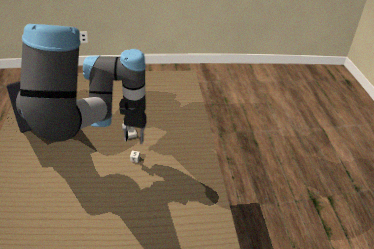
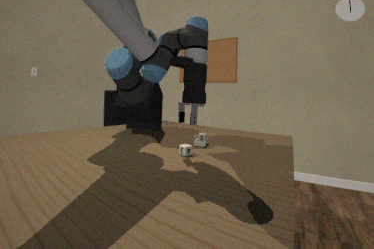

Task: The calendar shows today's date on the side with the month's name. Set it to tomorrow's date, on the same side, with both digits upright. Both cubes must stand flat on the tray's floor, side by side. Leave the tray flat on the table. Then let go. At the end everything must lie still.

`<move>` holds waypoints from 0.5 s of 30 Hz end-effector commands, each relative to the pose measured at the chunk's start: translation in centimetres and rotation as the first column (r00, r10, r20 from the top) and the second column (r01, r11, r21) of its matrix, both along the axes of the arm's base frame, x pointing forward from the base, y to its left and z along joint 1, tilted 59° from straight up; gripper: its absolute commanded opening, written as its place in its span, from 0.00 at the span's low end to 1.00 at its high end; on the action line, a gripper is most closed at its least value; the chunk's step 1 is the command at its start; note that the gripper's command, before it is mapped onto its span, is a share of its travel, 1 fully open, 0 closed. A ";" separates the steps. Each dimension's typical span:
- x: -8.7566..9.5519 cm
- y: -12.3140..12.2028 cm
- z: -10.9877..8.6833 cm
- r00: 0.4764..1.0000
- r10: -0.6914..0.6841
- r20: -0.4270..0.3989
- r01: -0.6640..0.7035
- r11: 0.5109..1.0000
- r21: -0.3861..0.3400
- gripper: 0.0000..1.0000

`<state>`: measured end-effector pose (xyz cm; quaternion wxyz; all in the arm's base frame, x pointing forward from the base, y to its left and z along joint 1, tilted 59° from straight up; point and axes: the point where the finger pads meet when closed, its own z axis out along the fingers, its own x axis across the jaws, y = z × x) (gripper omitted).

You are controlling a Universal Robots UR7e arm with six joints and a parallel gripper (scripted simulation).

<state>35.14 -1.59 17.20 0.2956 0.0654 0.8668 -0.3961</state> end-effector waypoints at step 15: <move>0.0 0.0 0.1 1.000 0.009 -0.012 -0.009 1.000 -0.008 1.00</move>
